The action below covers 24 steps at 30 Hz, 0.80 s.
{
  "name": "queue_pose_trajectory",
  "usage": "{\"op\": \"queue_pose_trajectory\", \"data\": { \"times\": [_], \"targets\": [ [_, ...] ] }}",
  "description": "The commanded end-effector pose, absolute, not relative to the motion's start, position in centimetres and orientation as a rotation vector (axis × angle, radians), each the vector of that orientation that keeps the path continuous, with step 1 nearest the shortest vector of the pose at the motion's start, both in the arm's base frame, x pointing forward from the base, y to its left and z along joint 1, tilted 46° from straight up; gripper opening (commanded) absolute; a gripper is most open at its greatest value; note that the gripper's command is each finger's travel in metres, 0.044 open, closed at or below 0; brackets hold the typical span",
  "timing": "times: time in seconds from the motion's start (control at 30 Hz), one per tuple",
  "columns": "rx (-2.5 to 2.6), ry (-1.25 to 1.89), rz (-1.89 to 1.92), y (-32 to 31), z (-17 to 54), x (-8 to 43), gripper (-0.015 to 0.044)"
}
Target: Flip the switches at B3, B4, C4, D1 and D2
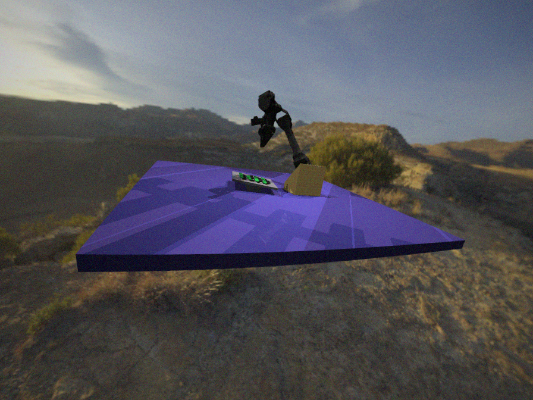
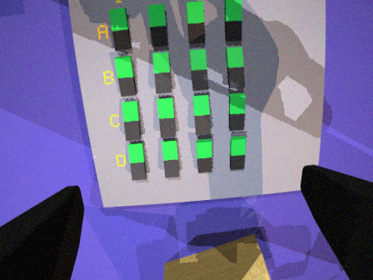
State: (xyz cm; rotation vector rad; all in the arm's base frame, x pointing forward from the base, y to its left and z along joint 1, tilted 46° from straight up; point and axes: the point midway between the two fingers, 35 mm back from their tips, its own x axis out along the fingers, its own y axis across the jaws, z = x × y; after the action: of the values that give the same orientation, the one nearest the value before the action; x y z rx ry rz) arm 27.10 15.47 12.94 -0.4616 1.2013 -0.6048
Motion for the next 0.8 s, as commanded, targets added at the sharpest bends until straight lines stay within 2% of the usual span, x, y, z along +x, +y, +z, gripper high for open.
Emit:
{"op": "queue_pose_trajectory", "data": {
  "times": [0.0, 0.23, 0.47, 0.77],
  "targets": [
    [-0.463, 1.202, -0.606, 15.3, 12.8, 27.2, 0.0374],
    [-0.520, 1.217, -0.650, 8.0, 7.8, 30.2, 0.0190],
    [-0.523, 1.212, -0.649, 7.2, 7.1, 30.4, 0.0006],
    [-0.530, 1.192, -0.644, 4.9, 5.0, 31.0, 0.0000]
  ]
}}
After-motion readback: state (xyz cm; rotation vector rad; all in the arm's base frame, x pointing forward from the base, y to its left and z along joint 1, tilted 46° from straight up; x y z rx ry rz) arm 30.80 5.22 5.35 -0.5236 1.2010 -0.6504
